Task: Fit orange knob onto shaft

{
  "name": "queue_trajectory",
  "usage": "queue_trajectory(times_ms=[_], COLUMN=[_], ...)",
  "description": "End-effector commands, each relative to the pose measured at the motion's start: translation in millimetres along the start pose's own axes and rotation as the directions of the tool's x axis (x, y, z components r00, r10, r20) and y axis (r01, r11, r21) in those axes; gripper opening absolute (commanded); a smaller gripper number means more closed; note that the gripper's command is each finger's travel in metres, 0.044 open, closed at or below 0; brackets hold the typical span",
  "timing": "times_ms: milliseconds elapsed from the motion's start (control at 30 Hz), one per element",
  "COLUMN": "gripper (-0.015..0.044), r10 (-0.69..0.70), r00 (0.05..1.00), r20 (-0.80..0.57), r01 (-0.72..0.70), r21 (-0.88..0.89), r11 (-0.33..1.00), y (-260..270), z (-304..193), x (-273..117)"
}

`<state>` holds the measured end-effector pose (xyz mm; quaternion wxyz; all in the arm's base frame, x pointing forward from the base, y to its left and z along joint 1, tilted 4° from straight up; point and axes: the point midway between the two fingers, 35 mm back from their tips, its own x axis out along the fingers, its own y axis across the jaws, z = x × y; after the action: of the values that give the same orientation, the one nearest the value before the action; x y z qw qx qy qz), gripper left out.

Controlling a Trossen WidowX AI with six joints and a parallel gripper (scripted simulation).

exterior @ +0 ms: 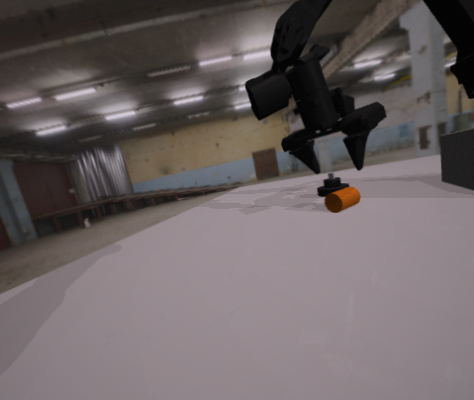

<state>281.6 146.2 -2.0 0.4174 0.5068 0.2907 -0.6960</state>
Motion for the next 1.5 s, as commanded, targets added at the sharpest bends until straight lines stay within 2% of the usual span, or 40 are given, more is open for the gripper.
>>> queue_trajectory(times_ms=[0, 100, 233, 1367, 1467], gripper=[0.044, 0.044, 0.044, 0.044, 0.0361], r10=[0.003, 0.003, 0.003, 0.003, 0.003], r00=[0.998, 0.998, 0.998, 0.998, 0.998], r20=[0.061, 0.061, 0.061, 0.061, 0.061], r01=[-0.003, -0.003, -0.003, -0.003, -0.003], r21=[0.005, 0.005, 0.005, 0.005, 0.005], r11=[1.0, 1.0, 1.0, 1.0, 1.0], y=[0.3, 0.3, 0.4, 0.4, 0.4], z=[0.0, -0.6, -6.6, -19.2, -19.2], x=[0.1, 1.9, 22.8, 66.5, 66.5])
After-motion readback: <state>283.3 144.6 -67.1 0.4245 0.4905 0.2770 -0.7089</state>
